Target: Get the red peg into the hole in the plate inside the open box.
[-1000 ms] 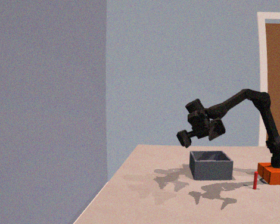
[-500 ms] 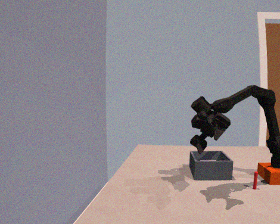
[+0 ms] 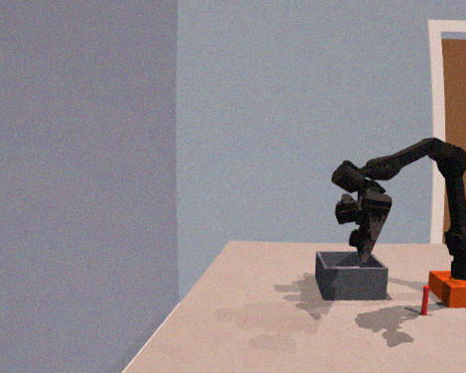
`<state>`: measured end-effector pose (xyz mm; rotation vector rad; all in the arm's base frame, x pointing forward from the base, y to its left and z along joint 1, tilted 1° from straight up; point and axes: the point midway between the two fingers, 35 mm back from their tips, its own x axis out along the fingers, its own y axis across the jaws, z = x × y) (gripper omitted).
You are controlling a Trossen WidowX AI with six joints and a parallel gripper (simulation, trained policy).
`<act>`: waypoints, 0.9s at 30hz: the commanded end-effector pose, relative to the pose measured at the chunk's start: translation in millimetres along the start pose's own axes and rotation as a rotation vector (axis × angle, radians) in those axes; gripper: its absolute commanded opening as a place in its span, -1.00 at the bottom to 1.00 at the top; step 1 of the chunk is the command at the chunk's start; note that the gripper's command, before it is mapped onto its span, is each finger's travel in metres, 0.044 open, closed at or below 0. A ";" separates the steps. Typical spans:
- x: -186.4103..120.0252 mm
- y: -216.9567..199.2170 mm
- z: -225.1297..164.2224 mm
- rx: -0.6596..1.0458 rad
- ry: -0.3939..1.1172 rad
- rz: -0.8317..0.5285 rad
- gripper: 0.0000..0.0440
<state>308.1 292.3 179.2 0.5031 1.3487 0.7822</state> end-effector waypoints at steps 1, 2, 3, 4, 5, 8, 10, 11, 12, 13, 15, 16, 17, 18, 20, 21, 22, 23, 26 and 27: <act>-0.7 -7.2 -14.8 0.098 0.028 -0.053 1.00; -1.3 -8.9 -19.2 0.127 0.035 -0.070 1.00; -2.0 -10.6 -23.6 0.156 0.042 -0.088 1.00; -2.7 -12.4 -28.1 0.185 0.049 -0.105 1.00; -3.4 -14.2 -32.6 0.214 0.056 -0.123 1.00; -5.7 -19.7 -46.6 0.299 0.074 -0.180 1.00; -7.4 -23.6 -56.1 0.354 0.085 -0.220 1.00; -8.3 -25.6 -61.0 0.381 0.089 -0.241 1.00; -9.3 -27.7 -65.8 0.408 0.094 -0.262 1.00; -10.2 -29.7 -70.8 0.435 0.098 -0.284 1.00; -12.3 -34.0 -80.7 0.487 0.105 -0.328 1.00; -13.3 -36.1 -85.7 0.513 0.108 -0.351 1.00; -14.4 -38.3 -90.7 0.538 0.110 -0.375 1.00; -15.5 -40.6 -95.8 0.563 0.112 -0.399 1.00; -17.9 -45.2 -106.0 0.611 0.114 -0.448 1.00; -19.1 -47.5 -111.1 0.635 0.115 -0.473 1.00; -20.3 -49.9 -116.2 0.658 0.114 -0.499 1.00; -21.6 -52.4 -121.4 0.680 0.114 -0.525 1.00; -25.5 -60.1 -137.0 0.743 0.108 -0.607 1.00; -26.9 -62.9 -142.2 0.763 0.104 -0.636 1.00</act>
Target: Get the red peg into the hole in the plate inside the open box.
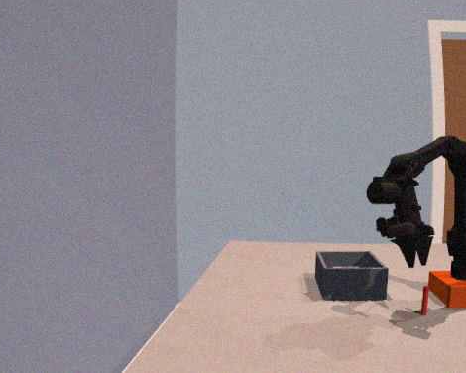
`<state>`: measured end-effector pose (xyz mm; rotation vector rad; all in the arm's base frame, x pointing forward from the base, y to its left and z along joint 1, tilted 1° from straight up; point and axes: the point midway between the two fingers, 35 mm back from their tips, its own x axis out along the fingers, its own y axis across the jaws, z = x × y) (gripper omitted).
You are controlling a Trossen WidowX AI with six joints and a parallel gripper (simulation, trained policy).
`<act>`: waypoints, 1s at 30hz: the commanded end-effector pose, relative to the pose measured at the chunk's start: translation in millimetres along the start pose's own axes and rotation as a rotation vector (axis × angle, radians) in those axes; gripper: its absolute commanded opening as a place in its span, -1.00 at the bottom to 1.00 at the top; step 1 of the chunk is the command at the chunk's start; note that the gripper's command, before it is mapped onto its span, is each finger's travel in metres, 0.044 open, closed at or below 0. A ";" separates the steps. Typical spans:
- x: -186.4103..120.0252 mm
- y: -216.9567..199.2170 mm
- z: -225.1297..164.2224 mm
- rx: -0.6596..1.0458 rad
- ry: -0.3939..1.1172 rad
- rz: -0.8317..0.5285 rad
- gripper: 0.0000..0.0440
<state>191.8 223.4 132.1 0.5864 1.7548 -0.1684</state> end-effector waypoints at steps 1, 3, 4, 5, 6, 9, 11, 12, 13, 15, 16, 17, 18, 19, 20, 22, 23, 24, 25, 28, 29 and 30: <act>6.2 -19.0 -6.2 0.075 -0.018 -0.083 1.00; 9.9 -30.3 -9.8 0.118 -0.036 -0.133 1.00; 11.8 -35.6 -11.3 0.137 -0.046 -0.156 1.00; 13.8 -40.7 -12.5 0.154 -0.055 -0.177 1.00; 15.9 -45.4 -13.5 0.170 -0.065 -0.197 1.00; 23.3 -57.9 -14.8 0.207 -0.091 -0.245 1.00; 29.0 -64.7 -14.4 0.223 -0.107 -0.269 1.00; 31.9 -67.6 -13.9 0.230 -0.115 -0.278 1.00; 34.9 -70.1 -13.2 0.235 -0.123 -0.285 1.00; 41.8 -74.8 -11.1 0.242 -0.140 -0.297 1.00; 45.4 -76.9 -9.9 0.243 -0.148 -0.301 1.00; 49.1 -78.9 -8.5 0.244 -0.156 -0.304 1.00; 52.9 -80.8 -7.0 0.245 -0.163 -0.306 1.00; 56.8 -82.5 -5.4 0.245 -0.171 -0.308 1.00; 60.9 -84.1 -3.7 0.244 -0.179 -0.308 1.00; 69.1 -86.9 -0.1 0.242 -0.194 -0.307 1.00; 73.4 -88.2 1.8 0.241 -0.202 -0.306 1.00; 77.7 -89.3 3.7 0.239 -0.209 -0.304 1.00; 81.9 -90.3 5.8 0.238 -0.217 -0.301 1.00; 94.5 -93.0 11.9 0.231 -0.237 -0.291 1.00; 98.4 -93.7 13.9 0.229 -0.243 -0.288 1.00; 101.8 -94.4 15.9 0.226 -0.249 -0.285 1.00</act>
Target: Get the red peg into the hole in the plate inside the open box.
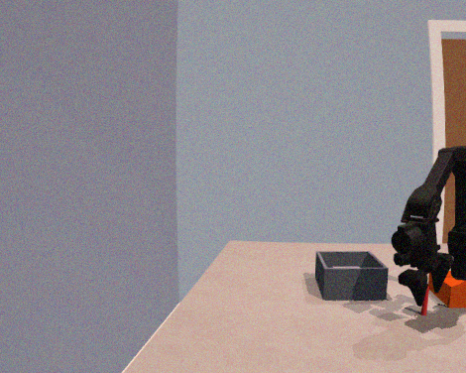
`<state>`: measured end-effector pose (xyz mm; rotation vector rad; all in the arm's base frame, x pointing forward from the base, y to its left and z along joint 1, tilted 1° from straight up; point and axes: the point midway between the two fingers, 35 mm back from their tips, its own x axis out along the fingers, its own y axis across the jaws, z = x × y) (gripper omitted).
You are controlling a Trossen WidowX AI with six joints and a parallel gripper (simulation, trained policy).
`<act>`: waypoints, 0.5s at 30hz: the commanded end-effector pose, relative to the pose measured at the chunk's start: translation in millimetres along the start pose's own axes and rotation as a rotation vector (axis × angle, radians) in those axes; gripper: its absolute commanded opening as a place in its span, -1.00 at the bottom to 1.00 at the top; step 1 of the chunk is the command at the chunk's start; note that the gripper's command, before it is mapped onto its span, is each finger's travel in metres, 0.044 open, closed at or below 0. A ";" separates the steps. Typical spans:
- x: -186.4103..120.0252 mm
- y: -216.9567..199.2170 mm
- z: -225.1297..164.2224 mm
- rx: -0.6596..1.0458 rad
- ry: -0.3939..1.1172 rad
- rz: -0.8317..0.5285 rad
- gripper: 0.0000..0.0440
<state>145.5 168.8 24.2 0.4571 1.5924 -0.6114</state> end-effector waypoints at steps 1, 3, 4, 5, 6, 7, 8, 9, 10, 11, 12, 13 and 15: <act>14.2 -0.8 3.6 0.002 -0.019 -0.002 0.99; 20.6 -0.6 5.2 -0.003 -0.025 -0.002 0.91; 23.9 -1.0 5.7 -0.005 -0.027 -0.005 0.81; 27.2 -1.5 6.1 -0.006 -0.027 -0.008 0.70; 30.3 -2.2 6.4 -0.008 -0.028 -0.012 0.58; 33.3 -2.9 6.7 -0.009 -0.028 -0.017 0.46; 36.1 -3.7 7.1 -0.009 -0.029 -0.022 0.34; 38.5 -4.5 7.4 -0.009 -0.029 -0.027 0.22; 40.5 -5.1 7.8 -0.009 -0.030 -0.033 0.10; 42.1 -5.7 8.1 -0.008 -0.030 -0.038 -0.02; 43.3 -6.1 8.3 -0.007 -0.030 -0.044 -0.13; 44.2 -6.5 8.4 -0.006 -0.030 -0.050 -0.25; 45.5 -7.3 8.5 -0.004 -0.030 -0.062 -0.49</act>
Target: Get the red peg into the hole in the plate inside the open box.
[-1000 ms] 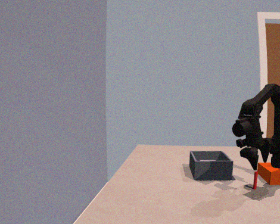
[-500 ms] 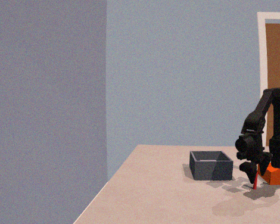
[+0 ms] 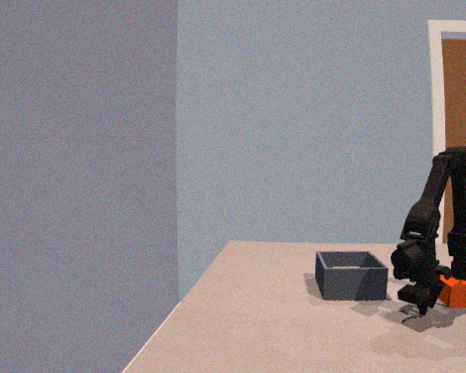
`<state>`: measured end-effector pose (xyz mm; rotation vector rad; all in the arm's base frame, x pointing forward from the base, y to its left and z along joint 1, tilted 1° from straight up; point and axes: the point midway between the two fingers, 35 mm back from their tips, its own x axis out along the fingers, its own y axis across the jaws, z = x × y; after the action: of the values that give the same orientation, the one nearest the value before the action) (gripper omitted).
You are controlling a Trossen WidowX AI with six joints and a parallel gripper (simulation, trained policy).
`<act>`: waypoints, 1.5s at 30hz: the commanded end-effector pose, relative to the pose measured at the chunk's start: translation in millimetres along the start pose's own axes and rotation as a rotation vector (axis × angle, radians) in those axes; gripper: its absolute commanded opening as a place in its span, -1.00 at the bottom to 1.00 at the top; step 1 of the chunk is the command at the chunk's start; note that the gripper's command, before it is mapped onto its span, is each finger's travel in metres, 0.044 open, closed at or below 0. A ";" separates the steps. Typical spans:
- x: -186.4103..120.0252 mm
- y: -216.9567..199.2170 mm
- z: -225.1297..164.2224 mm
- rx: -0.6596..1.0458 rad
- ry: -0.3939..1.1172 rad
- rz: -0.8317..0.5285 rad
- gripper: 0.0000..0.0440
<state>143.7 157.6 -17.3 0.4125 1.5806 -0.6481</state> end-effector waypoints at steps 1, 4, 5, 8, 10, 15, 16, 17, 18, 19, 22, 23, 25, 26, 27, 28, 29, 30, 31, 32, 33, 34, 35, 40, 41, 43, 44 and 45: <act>4.1 -2.7 0.7 -0.002 -0.003 -0.025 -0.60; 6.2 -4.6 0.8 0.001 -0.006 -0.051 -0.86; 6.7 -4.7 0.6 0.000 -0.006 -0.058 -0.93; -3.4 0.9 3.7 -0.008 -0.031 -0.042 -1.00; -11.2 4.0 5.1 -0.015 -0.043 -0.033 -1.00; -32.7 8.2 10.1 -0.025 -0.071 -0.011 -1.00; -37.2 8.6 11.3 -0.025 -0.076 -0.007 -1.00; -41.8 8.9 12.4 -0.025 -0.082 -0.004 -1.00; -46.4 9.2 13.7 -0.024 -0.088 -0.001 -1.00; -51.1 9.6 15.1 -0.023 -0.093 0.003 -1.00; -65.1 10.8 19.8 -0.014 -0.111 0.015 -1.00; -69.8 11.3 21.6 -0.010 -0.117 0.019 -1.00; -78.7 12.4 25.5 0.001 -0.128 0.029 -1.00; -83.0 13.0 27.6 0.008 -0.134 0.034 -1.00; -87.3 13.6 29.8 0.016 -0.139 0.040 -1.00; -91.4 14.3 32.2 0.025 -0.144 0.045 -1.00; -95.5 14.8 34.8 0.034 -0.150 0.049 -1.00; -99.5 15.3 37.5 0.045 -0.155 0.053 -1.00; -103.4 15.6 40.5 0.056 -0.161 0.057 -1.00; -106.9 15.9 43.6 0.067 -0.166 0.060 -1.00; -109.9 16.1 46.8 0.079 -0.171 0.064 -1.00; -112.5 16.3 50.3 0.092 -0.176 0.067 -1.00; -114.9 16.6 54.0 0.105 -0.181 0.070 -1.00; -125.6 19.2 76.3 0.169 -0.208 0.092 -1.00; -127.5 19.6 81.2 0.182 -0.213 0.096 -1.00; -131.0 20.0 90.9 0.205 -0.223 0.103 -1.00; -132.5 20.1 95.9 0.217 -0.227 0.106 -1.00; -133.9 20.0 100.9 0.228 -0.231 0.109 -1.00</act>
<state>241.8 130.8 105.9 0.5575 1.2799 -0.7546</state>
